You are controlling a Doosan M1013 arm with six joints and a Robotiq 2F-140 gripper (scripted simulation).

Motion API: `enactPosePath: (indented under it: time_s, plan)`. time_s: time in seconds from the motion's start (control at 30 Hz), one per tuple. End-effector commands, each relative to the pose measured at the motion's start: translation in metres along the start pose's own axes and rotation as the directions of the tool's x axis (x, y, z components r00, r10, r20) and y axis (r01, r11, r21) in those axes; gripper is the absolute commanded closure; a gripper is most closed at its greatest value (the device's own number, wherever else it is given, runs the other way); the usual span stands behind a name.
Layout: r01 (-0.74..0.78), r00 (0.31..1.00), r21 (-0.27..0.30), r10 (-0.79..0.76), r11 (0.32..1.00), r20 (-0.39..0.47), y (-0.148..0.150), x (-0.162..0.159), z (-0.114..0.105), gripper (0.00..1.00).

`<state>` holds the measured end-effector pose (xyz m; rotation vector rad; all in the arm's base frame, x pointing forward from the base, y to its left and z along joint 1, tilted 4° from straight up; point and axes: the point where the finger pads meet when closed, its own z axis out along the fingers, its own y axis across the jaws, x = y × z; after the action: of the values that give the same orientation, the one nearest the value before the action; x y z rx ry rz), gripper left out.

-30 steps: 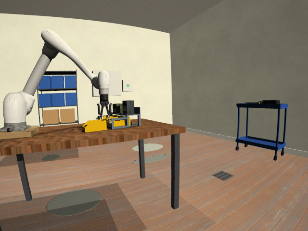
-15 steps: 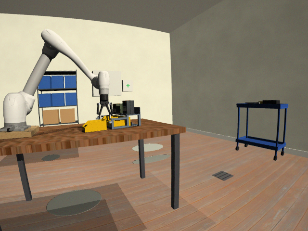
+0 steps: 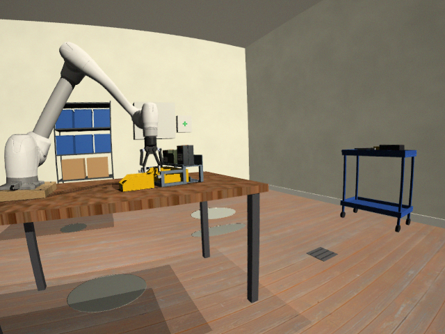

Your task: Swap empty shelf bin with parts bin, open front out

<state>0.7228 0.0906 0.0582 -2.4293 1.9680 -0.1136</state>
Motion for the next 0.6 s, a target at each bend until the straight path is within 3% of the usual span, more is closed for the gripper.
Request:
enactPosePath:
  time_s: [0.0, 0.3, 0.57]
  plan:
    - [0.000, 1.000, -0.005, 0.000, 1.000, 0.000, 0.004, 0.001, 0.004, 0.38]
    - [0.000, 1.000, -0.005, 0.000, 1.000, 0.000, 0.004, 0.001, -0.002, 0.38]
    - [0.000, 1.000, -0.005, 0.000, 1.000, 0.000, 0.003, 0.001, -0.022, 0.38]
